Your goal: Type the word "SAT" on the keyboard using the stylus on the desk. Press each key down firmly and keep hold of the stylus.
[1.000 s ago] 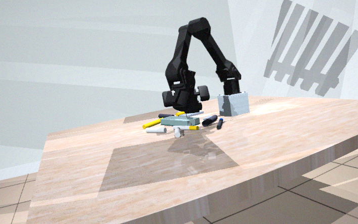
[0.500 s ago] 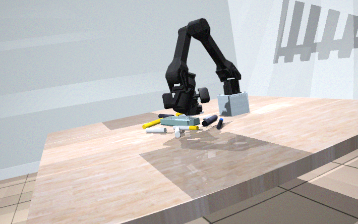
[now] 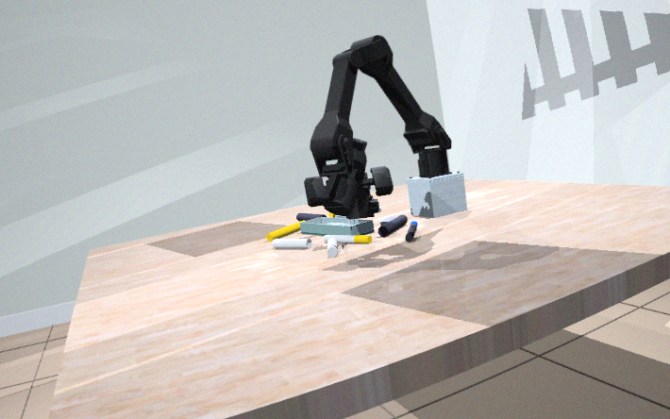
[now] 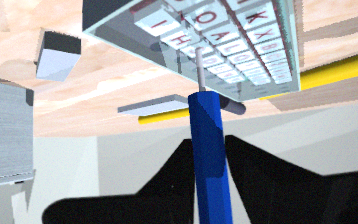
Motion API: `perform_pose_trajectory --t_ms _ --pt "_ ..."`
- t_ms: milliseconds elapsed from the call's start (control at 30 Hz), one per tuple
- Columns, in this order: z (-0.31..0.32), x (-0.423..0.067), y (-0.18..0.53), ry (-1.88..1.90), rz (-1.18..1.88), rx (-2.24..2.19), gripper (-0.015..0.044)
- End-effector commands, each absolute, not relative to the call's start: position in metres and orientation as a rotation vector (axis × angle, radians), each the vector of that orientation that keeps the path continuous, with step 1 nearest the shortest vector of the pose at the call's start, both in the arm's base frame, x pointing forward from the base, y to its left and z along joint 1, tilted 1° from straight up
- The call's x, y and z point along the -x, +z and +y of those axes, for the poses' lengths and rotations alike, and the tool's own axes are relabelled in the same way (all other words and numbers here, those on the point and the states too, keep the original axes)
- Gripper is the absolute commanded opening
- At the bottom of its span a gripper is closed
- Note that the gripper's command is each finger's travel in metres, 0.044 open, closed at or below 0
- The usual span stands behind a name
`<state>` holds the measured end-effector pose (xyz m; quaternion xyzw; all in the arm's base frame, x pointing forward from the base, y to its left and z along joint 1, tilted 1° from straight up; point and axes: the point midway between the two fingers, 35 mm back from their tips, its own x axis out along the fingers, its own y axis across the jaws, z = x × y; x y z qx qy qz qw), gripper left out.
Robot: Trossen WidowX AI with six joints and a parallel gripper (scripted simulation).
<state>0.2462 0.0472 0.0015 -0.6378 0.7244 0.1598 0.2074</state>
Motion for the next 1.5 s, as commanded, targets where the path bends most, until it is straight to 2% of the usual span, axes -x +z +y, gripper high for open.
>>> perform_pose_trajectory --t_ms 0,967,1367,1467 --pt "0.046 -0.246 -0.001 0.449 2.018 1.784 0.0081" --pt "0.045 -0.243 0.034 0.448 2.013 1.785 0.0084" --pt "0.057 -0.244 0.047 0.572 1.672 2.171 0.0004" --pt "0.060 -0.244 0.051 0.585 1.581 2.269 0.0000"
